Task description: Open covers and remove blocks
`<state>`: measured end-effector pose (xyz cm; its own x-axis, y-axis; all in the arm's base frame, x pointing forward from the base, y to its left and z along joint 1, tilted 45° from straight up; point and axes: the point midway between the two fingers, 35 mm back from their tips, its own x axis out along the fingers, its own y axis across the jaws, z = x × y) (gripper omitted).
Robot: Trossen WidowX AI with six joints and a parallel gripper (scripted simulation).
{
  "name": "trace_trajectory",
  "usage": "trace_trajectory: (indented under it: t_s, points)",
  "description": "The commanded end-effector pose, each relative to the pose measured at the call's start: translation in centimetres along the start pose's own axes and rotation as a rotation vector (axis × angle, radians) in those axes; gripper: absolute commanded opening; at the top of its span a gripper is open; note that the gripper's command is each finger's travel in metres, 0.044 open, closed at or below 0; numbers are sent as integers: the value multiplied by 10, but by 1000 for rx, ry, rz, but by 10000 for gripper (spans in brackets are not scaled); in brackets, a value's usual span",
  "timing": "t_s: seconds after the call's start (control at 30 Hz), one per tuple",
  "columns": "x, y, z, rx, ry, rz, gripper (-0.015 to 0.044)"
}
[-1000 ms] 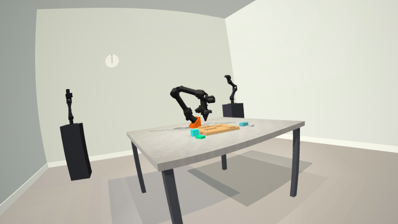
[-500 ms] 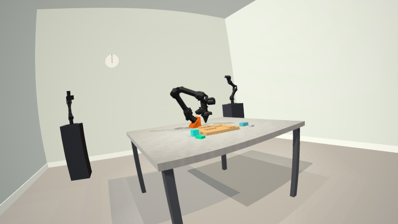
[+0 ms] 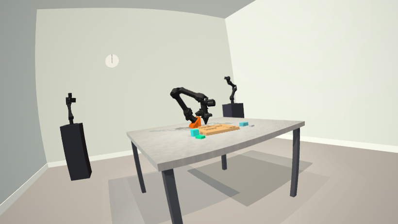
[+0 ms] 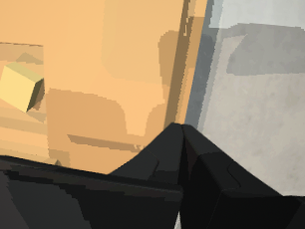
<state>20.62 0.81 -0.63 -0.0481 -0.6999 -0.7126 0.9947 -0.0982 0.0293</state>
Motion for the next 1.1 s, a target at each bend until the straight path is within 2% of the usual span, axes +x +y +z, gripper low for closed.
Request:
trace_trajectory:
  t_s: [0.0, 1.07]
  points:
    - [5, 0, 1, -4, -3, 2, 0]
    - [17, 19, -5, -3, -5, 2, 0]
